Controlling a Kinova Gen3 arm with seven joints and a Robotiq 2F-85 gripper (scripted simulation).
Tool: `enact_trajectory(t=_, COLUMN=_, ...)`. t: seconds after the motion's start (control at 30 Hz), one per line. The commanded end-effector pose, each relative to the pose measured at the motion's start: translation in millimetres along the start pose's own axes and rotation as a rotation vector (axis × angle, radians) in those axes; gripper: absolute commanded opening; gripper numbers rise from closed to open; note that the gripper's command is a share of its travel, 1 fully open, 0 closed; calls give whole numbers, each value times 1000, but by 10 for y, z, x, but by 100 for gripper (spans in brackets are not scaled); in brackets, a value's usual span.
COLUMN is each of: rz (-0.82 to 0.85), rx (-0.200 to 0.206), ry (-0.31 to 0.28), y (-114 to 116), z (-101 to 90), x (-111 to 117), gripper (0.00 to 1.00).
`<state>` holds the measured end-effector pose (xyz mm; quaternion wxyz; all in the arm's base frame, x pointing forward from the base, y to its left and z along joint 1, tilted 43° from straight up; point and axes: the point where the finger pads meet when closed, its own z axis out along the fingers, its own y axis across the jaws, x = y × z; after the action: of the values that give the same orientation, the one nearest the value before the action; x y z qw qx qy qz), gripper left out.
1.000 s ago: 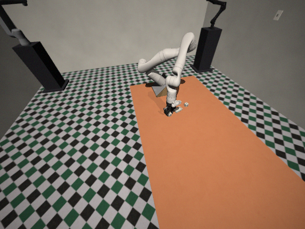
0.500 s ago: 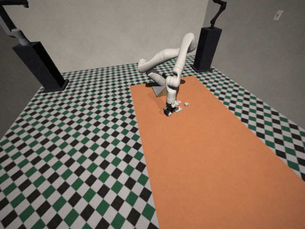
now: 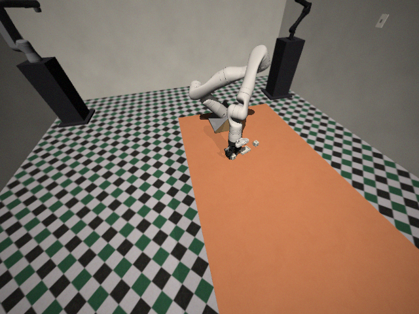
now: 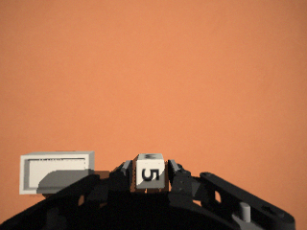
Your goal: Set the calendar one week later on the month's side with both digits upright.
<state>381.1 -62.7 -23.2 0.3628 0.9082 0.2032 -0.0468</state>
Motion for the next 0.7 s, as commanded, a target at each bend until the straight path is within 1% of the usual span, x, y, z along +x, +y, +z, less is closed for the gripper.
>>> enact_trajectory(t=0.0, rz=0, rx=0, ry=2, y=-1, z=-6, x=5, gripper=46)
enact_trajectory(t=0.33, rz=0, rx=0, ry=2, y=-1, z=-6, x=5, gripper=46)
enact_trajectory(t=0.37, rz=0, rx=0, ry=2, y=-1, z=-6, x=5, gripper=26)
enact_trajectory(t=0.67, rz=0, rx=0, ry=2, y=-1, z=-6, x=5, gripper=26)
